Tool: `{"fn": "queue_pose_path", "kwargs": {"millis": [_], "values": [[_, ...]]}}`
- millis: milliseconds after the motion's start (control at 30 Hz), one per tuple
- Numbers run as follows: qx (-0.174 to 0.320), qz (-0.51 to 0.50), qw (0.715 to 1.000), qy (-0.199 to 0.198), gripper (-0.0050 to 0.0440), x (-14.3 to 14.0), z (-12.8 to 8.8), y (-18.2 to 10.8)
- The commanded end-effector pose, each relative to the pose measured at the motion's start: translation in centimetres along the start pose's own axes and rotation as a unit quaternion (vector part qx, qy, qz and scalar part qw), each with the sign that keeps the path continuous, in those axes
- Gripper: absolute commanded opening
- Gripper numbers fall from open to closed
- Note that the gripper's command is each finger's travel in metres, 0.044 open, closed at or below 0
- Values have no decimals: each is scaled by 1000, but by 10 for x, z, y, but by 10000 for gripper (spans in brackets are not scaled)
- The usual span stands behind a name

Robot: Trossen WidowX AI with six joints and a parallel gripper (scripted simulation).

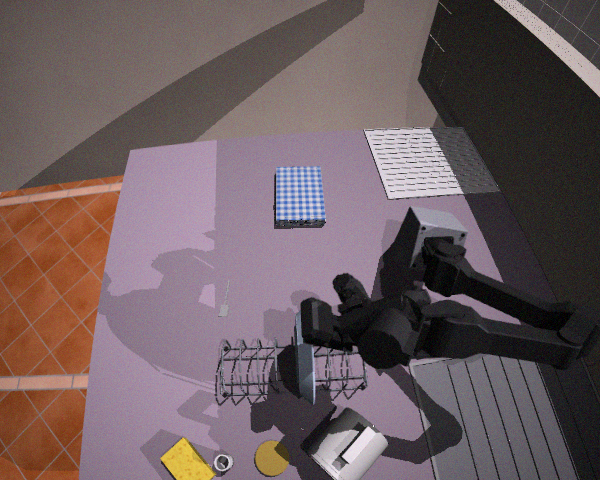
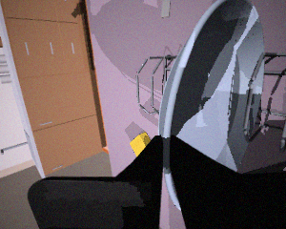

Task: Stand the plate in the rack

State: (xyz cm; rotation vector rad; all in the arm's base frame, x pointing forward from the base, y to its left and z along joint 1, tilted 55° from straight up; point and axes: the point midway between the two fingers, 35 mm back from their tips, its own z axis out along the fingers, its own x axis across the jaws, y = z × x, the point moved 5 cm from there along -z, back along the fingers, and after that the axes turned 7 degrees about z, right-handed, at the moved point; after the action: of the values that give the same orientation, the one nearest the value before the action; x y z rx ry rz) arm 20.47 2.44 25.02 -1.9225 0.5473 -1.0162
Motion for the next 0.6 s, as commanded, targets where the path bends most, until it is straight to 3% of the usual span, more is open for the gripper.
{"fn": "queue_pose_path", "kwargs": {"millis": [0,567], "values": [[-1,0,1000,7,0,0,0,0],[-1,0,1000,7,0,-5,5,0]]}}
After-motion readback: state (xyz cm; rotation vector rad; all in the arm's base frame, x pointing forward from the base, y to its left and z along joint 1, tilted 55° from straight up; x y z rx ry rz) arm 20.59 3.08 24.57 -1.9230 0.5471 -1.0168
